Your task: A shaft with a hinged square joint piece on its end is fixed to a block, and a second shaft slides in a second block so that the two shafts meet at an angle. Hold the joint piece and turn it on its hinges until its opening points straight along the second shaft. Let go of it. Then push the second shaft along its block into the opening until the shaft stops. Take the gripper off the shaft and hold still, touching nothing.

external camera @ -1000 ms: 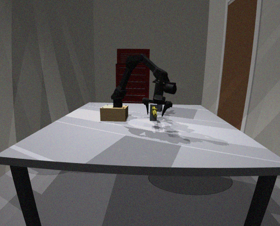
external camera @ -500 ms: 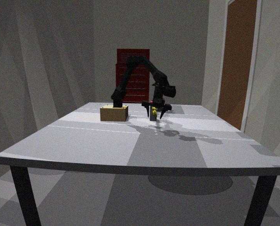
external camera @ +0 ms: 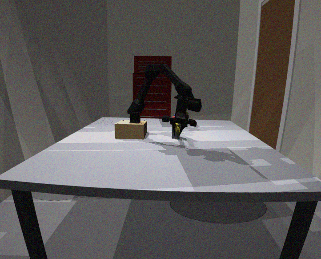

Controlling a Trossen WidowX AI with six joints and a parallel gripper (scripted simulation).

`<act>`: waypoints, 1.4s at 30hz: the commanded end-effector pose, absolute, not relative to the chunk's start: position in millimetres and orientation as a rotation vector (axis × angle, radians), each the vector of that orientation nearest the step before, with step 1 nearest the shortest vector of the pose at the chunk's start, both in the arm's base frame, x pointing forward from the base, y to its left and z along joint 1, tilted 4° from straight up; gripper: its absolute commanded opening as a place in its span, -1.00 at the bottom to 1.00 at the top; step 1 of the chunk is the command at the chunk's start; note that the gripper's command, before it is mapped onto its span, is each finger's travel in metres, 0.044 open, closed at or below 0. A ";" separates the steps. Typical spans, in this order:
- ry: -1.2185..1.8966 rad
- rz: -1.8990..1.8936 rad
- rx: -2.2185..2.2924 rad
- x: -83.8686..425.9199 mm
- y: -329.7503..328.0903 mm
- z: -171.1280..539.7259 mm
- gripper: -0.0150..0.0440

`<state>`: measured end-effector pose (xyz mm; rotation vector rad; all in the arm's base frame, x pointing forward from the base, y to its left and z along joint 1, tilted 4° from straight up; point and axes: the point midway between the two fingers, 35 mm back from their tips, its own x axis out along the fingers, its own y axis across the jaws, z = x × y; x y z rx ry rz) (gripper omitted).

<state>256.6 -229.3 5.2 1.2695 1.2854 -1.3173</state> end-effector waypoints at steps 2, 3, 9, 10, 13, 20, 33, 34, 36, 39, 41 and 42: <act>1.284 -1.325 1.269 255.7 -229.2 4.3 -0.15; 1.284 -1.325 1.269 255.7 -229.2 4.3 -0.15; 1.284 -1.325 1.269 255.7 -229.2 4.3 -0.26; 1.284 -1.325 1.269 255.7 -229.2 4.3 -0.26; 1.267 -1.312 1.281 256.0 -229.5 4.0 -0.26; 1.187 -1.245 1.328 256.6 -231.7 3.4 -0.26; 1.216 -1.269 1.311 256.1 -230.0 4.6 -0.49; 1.213 -1.267 1.312 256.2 -229.1 4.4 -0.49; 1.206 -1.261 1.317 256.4 -226.6 4.1 -0.49; 1.195 -1.252 1.324 256.8 -222.1 3.7 -0.49; 1.190 -1.247 1.328 257.1 -219.1 3.5 -0.49; 1.188 -1.245 1.330 257.2 -217.6 3.4 -0.49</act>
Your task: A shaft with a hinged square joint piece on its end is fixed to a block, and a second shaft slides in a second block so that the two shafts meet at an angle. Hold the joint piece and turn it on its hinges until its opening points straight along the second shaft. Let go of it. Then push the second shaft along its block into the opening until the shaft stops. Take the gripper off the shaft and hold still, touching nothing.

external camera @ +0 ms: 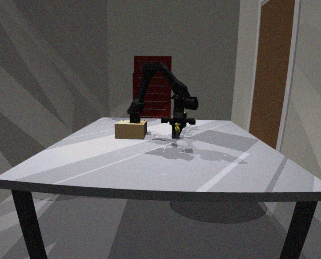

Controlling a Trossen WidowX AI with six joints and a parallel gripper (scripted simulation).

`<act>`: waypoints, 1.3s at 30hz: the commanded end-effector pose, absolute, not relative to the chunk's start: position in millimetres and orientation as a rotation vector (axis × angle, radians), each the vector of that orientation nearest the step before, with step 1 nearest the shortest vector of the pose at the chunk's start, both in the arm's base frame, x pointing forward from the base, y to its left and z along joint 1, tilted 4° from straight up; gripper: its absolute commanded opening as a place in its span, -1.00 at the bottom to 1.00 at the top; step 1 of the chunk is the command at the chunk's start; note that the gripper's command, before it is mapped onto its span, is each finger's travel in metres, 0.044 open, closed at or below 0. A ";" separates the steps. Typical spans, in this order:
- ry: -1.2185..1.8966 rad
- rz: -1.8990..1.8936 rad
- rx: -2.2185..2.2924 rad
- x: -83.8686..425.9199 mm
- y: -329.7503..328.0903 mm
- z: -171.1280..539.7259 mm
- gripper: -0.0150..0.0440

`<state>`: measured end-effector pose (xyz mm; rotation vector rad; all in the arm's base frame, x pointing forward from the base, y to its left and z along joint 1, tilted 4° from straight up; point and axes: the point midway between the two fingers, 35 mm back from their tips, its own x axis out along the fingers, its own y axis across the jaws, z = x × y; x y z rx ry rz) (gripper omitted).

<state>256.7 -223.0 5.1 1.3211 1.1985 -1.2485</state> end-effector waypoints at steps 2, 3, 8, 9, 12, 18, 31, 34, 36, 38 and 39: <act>1.185 -1.242 1.332 257.5 -214.6 3.4 -0.49; 1.183 -1.240 1.333 257.6 -213.1 3.4 -0.49; 1.180 -1.236 1.336 258.3 -205.8 3.5 -0.49; 1.180 -1.236 1.336 258.5 -204.4 3.5 -0.49; 1.179 -1.235 1.337 258.9 -200.0 3.6 -0.49; 1.179 -1.233 1.339 259.8 -191.4 4.0 -0.49; 1.179 -1.232 1.340 261.7 -172.6 4.9 -0.49; 1.180 -1.232 1.341 262.2 -168.2 5.1 -0.49; 1.180 -1.232 1.341 262.5 -165.3 5.2 -0.49; 1.180 -1.231 1.341 262.8 -162.4 5.4 -0.49; 1.180 -1.231 1.341 263.0 -160.9 5.5 -0.49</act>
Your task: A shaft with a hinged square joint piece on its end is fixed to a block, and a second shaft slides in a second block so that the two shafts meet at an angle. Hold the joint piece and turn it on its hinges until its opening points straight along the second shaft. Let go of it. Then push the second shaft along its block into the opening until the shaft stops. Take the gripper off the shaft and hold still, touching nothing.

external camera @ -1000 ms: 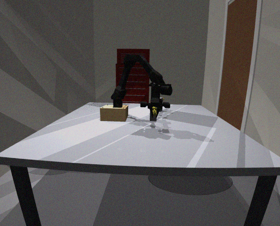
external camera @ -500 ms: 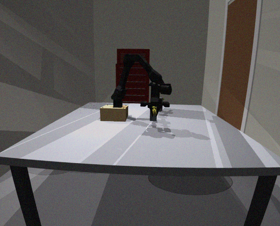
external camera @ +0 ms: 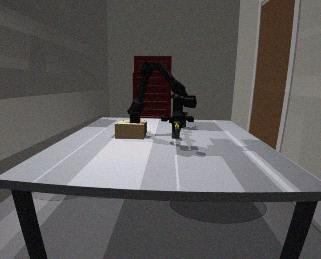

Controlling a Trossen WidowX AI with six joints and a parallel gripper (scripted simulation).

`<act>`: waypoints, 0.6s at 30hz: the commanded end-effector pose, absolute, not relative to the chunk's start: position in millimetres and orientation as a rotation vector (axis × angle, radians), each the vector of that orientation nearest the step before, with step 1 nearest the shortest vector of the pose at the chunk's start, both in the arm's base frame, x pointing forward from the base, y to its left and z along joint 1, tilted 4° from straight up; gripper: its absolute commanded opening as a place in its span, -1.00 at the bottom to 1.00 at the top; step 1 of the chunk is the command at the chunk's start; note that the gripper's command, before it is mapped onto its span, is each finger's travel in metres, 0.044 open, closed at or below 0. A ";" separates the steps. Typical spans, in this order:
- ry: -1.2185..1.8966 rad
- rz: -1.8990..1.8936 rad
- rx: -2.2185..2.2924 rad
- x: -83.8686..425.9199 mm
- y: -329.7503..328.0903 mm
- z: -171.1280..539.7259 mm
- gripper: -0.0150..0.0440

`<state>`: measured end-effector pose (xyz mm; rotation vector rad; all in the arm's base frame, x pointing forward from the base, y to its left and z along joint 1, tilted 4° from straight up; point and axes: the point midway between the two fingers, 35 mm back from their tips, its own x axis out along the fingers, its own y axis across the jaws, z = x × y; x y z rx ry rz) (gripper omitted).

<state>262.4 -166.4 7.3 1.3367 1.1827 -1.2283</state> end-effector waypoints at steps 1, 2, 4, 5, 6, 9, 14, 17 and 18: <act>1.180 -1.231 1.341 263.1 -159.5 5.5 -0.49; 1.180 -1.231 1.341 263.3 -158.0 5.6 -0.49; 1.180 -1.231 1.342 263.6 -154.7 5.8 -0.49; 1.180 -1.231 1.342 263.7 -153.0 5.9 -0.49; 1.181 -1.231 1.342 263.8 -151.7 5.9 -0.49; 1.181 -1.231 1.342 263.9 -150.6 6.0 -0.49; 1.181 -1.231 1.342 263.9 -150.6 6.0 -0.49; 1.181 -1.231 1.342 263.9 -150.6 6.0 -0.49; 1.181 -1.231 1.342 263.9 -150.6 6.0 -0.49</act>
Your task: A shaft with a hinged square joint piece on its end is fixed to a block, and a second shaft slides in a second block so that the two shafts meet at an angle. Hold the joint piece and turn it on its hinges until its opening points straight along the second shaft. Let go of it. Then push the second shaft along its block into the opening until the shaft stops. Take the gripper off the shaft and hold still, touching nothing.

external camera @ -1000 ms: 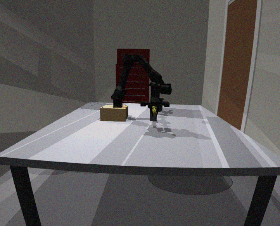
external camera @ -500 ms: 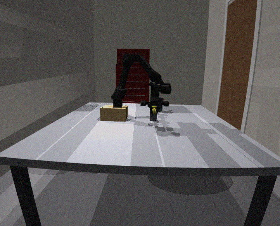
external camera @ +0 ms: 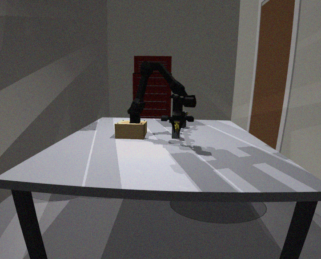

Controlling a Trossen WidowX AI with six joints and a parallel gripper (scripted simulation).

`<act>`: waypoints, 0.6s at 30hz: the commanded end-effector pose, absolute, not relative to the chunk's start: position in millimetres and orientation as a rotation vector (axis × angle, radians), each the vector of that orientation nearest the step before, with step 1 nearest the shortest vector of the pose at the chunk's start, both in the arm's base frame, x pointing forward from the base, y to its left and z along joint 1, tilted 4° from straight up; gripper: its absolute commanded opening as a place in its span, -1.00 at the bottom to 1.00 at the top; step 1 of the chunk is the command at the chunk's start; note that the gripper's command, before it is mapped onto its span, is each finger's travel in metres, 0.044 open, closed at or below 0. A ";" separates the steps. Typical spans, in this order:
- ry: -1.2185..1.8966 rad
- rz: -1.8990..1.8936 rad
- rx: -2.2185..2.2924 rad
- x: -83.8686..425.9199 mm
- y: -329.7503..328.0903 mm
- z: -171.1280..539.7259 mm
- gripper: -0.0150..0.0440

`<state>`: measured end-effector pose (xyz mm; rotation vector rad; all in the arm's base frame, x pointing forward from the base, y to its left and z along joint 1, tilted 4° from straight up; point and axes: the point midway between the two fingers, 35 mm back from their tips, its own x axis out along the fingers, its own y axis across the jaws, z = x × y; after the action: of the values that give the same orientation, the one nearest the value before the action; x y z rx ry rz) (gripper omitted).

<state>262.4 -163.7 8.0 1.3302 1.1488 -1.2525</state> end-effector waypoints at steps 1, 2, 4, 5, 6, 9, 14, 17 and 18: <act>1.181 -1.231 1.342 263.9 -150.6 6.0 -0.49; 1.181 -1.231 1.342 263.9 -150.6 6.0 -0.49; 1.181 -1.231 1.342 264.0 -150.0 6.0 -0.49; 1.181 -1.231 1.342 264.0 -149.4 6.0 -0.49; 1.181 -1.231 1.342 264.1 -148.6 6.1 -0.49; 1.181 -1.230 1.342 264.5 -145.3 6.3 -0.49; 1.181 -1.230 1.343 265.2 -138.5 6.7 -0.49; 1.182 -1.230 1.343 265.6 -134.4 6.9 -0.49; 1.182 -1.230 1.343 265.7 -133.0 7.0 -0.49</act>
<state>264.9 -141.7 8.7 1.3257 1.1697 -1.2459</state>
